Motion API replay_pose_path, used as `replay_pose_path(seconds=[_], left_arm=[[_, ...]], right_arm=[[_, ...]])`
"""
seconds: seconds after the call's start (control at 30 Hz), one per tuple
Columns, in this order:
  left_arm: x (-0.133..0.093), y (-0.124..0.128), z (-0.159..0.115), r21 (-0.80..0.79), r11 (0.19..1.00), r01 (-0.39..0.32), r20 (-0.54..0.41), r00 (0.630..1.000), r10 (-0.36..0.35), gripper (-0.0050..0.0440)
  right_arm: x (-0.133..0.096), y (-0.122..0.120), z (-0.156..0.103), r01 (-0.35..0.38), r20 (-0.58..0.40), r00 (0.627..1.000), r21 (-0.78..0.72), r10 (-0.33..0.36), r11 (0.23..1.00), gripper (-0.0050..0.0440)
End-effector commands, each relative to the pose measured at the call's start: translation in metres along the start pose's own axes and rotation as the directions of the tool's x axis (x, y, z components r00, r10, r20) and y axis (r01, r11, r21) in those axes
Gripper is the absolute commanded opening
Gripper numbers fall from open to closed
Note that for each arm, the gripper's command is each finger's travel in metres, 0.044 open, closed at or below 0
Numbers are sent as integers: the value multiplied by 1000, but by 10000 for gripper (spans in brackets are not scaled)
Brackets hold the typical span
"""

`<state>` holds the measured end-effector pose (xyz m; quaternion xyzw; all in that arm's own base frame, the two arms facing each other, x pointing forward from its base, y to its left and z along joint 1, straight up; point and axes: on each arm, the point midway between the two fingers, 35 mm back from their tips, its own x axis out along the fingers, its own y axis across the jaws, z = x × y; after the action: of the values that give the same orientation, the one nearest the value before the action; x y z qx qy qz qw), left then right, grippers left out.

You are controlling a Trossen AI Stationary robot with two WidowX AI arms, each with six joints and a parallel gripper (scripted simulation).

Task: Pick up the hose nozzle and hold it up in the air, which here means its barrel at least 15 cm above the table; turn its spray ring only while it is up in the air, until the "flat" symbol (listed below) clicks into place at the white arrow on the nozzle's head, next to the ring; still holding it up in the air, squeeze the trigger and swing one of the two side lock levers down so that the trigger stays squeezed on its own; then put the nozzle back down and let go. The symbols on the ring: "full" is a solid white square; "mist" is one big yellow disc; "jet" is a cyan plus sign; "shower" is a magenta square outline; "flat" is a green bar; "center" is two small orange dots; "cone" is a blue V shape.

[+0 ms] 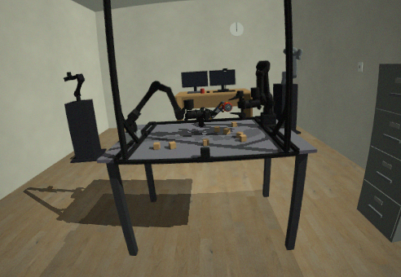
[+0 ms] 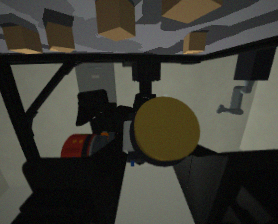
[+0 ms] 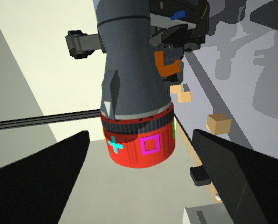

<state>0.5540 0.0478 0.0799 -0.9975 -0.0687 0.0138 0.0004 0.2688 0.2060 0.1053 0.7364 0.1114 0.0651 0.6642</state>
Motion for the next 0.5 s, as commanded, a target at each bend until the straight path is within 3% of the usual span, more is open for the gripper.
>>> replay_pose_path(seconds=[0.0,0.47], left_arm=[[2,0,-9,-3,1000,2,-28,1000,-2,0],[2,0,-9,-3,1000,2,-28,1000,-2,0]], right_arm=[[8,0,-1,-7,-1,1000,0,7,1000,400],[27,1,0,-28,-4,1000,6,28,1000,400]])
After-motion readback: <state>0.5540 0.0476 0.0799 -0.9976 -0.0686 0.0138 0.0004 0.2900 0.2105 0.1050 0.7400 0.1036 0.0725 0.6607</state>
